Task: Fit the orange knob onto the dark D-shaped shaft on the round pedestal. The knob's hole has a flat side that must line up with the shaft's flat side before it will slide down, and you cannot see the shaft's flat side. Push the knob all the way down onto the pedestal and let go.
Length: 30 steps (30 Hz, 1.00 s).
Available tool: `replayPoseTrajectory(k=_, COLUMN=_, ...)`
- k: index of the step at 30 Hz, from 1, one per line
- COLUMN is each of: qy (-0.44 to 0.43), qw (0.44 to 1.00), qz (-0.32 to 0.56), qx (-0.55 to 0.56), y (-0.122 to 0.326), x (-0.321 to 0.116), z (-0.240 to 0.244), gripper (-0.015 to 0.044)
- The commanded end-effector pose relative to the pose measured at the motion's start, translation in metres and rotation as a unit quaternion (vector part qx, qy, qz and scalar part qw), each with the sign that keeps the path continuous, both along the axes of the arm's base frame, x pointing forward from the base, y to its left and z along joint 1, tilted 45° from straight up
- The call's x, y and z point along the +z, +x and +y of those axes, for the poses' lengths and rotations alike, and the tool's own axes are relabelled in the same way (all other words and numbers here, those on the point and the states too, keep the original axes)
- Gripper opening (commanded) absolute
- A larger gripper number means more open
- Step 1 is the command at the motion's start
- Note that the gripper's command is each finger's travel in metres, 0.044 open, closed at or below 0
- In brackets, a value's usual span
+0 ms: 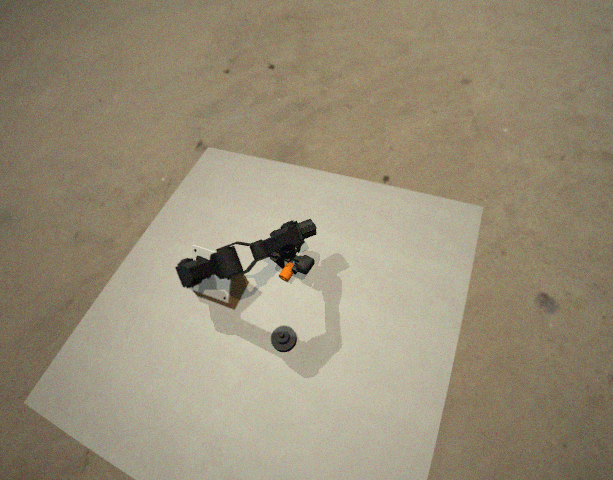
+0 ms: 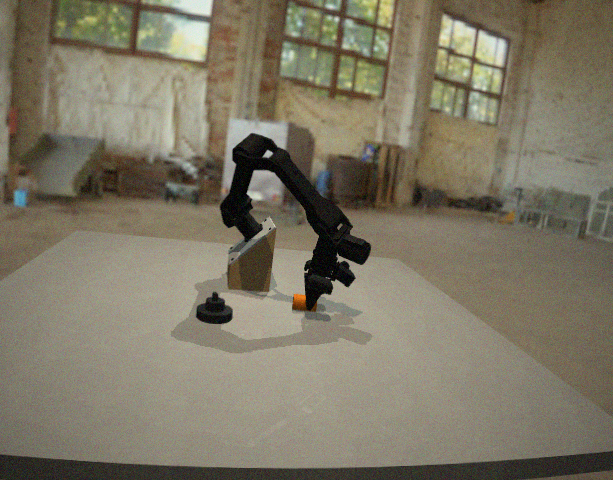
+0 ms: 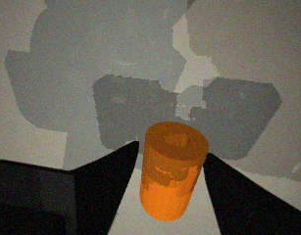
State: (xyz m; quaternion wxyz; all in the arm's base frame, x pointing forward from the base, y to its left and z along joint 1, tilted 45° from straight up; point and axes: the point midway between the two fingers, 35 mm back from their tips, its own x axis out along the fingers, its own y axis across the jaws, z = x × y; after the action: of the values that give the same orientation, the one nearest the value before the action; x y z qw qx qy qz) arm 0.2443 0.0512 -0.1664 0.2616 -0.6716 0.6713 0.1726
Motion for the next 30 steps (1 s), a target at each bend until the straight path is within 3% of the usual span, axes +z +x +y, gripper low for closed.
replayPoseTrajectory(k=1, qy=-0.002, qw=1.000, qz=0.001, qx=0.002, y=0.000, x=0.000, z=-0.001, gripper=0.0240)
replayPoseTrajectory(k=15, qy=0.003, qw=1.000, qz=0.001, qx=0.002, y=0.000, x=0.001, z=-0.001, gripper=0.0180)
replayPoseTrajectory(k=30, qy=0.128, qw=0.992, qz=-0.004, qx=0.015, y=-0.002, x=0.016, z=-0.003, gripper=0.0180)
